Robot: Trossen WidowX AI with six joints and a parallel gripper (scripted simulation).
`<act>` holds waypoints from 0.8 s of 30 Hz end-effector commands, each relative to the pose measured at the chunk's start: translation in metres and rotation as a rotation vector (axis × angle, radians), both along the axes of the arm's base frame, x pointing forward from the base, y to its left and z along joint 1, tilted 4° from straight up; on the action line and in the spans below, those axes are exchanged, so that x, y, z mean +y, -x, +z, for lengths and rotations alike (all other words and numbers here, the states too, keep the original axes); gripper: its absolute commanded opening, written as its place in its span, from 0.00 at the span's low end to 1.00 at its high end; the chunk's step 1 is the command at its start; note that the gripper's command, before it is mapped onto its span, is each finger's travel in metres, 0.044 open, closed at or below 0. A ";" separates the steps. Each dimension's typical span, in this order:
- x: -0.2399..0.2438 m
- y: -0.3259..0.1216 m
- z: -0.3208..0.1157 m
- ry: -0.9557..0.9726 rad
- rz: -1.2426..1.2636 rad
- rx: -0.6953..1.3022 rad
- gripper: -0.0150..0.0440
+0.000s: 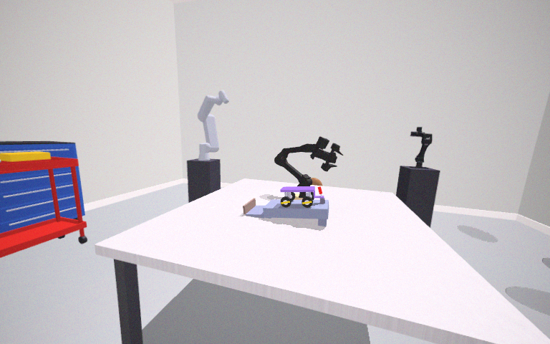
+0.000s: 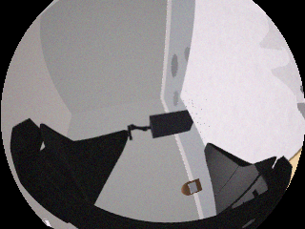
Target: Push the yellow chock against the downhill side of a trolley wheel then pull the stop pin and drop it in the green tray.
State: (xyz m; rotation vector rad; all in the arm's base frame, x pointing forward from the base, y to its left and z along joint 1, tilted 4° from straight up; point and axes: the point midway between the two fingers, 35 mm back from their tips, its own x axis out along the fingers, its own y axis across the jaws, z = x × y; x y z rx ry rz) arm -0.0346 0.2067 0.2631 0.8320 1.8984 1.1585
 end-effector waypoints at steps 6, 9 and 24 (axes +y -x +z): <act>0.007 -0.016 -0.007 -0.039 -0.015 -0.178 0.67; 0.011 -0.026 -0.011 -0.057 -0.016 -0.299 0.58; 0.020 -0.080 -0.038 -0.070 0.095 -0.895 0.58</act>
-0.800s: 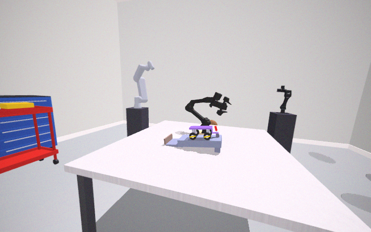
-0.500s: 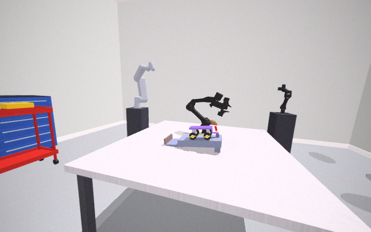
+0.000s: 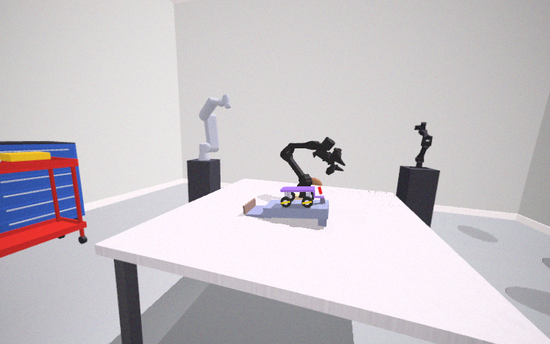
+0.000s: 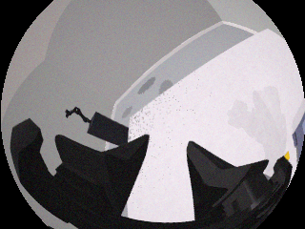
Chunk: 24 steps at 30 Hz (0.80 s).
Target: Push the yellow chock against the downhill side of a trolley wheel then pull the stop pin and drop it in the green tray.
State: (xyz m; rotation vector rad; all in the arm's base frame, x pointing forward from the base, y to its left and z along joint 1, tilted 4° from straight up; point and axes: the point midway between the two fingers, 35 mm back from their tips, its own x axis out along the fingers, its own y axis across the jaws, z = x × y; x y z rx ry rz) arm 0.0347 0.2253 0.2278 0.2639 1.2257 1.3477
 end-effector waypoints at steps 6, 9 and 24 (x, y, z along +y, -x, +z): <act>-0.001 -0.032 -0.015 0.061 0.102 -0.324 0.58; -0.003 -0.042 -0.021 0.089 0.155 -0.431 0.58; -0.023 -0.088 -0.049 0.256 0.538 -0.884 0.58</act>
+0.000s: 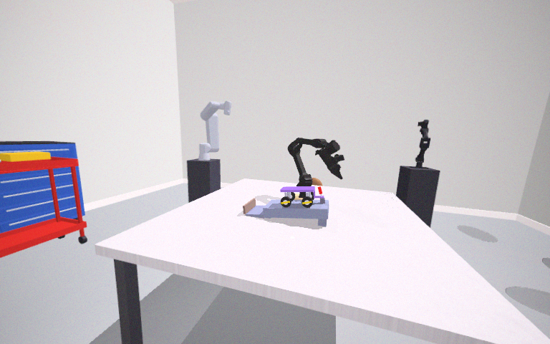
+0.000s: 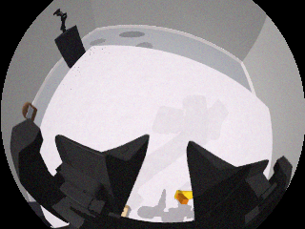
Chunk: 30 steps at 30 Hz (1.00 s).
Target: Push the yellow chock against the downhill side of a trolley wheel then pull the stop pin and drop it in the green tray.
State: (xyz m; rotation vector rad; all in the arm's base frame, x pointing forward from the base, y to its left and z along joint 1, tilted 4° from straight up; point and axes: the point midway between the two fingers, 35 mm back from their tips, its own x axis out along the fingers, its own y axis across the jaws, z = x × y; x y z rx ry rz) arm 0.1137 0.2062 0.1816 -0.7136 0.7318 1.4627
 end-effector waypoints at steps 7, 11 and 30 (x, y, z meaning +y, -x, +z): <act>-0.018 -0.028 -0.015 0.168 0.279 -0.222 0.58; -0.027 -0.038 -0.022 0.238 0.416 -0.293 0.58; -0.079 -0.074 -0.045 0.473 1.197 -0.452 0.58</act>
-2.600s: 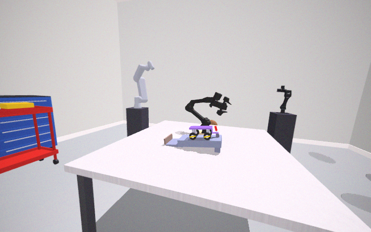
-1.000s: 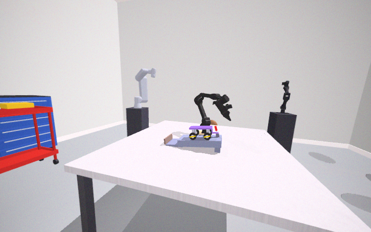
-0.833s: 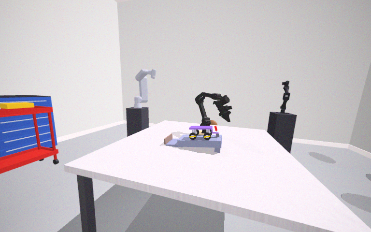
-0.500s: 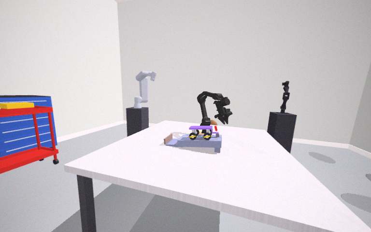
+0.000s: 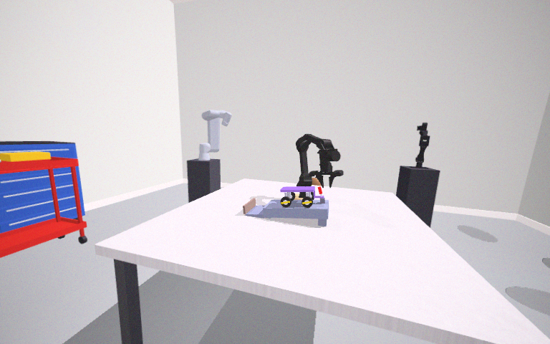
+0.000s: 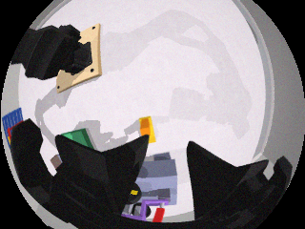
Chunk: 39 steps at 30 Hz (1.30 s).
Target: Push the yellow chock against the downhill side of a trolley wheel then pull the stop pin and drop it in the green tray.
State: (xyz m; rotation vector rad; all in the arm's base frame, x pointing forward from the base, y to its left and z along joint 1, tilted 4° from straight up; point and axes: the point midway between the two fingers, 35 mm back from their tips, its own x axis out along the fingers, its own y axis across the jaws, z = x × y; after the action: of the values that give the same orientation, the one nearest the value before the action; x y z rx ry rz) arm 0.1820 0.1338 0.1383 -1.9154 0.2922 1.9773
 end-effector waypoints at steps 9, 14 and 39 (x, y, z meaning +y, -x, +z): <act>-0.024 -0.014 -0.006 0.129 0.340 0.023 0.58; -0.024 -0.014 -0.010 0.129 0.340 0.024 0.58; -0.024 -0.012 -0.064 0.129 0.340 0.024 0.58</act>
State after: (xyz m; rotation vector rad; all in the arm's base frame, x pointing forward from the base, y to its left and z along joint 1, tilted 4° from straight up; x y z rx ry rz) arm 0.1949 0.1110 0.0815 -2.1432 0.0988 2.2282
